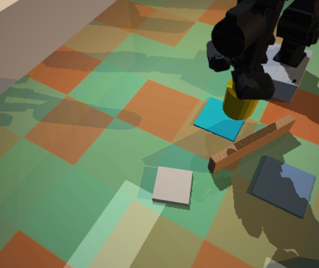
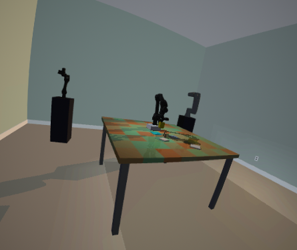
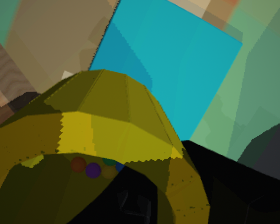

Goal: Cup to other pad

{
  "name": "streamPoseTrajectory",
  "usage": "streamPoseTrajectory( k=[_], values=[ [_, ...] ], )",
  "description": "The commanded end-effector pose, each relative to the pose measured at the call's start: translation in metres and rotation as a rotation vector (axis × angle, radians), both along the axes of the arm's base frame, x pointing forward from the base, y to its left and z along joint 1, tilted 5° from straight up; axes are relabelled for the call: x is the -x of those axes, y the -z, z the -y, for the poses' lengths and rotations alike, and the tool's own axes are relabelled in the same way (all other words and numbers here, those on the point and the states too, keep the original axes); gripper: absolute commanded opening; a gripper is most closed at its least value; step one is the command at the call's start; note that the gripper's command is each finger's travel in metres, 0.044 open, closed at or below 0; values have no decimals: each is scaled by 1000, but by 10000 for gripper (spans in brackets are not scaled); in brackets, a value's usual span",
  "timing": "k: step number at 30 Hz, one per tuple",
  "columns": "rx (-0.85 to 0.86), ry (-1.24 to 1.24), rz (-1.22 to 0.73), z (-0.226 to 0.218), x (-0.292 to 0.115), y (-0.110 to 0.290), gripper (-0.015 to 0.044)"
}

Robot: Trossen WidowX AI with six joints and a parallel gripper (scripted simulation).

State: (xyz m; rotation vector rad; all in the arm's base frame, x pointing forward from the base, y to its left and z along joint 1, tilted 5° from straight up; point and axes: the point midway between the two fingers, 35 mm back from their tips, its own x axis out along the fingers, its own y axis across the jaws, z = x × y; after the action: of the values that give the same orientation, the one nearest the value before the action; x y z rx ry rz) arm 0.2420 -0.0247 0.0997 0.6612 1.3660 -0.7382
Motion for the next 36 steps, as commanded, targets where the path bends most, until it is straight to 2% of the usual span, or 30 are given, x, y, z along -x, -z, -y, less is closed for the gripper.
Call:
streamPoseTrajectory(
  k=[1, 20, 36],
  values=[
    [-3, -4, -5, 6, 5, 1, 0],
    [0, -4, -6, 35, 21, -1, 0],
    [0, -4, -6, 38, 19, 17, 0]
  ],
)
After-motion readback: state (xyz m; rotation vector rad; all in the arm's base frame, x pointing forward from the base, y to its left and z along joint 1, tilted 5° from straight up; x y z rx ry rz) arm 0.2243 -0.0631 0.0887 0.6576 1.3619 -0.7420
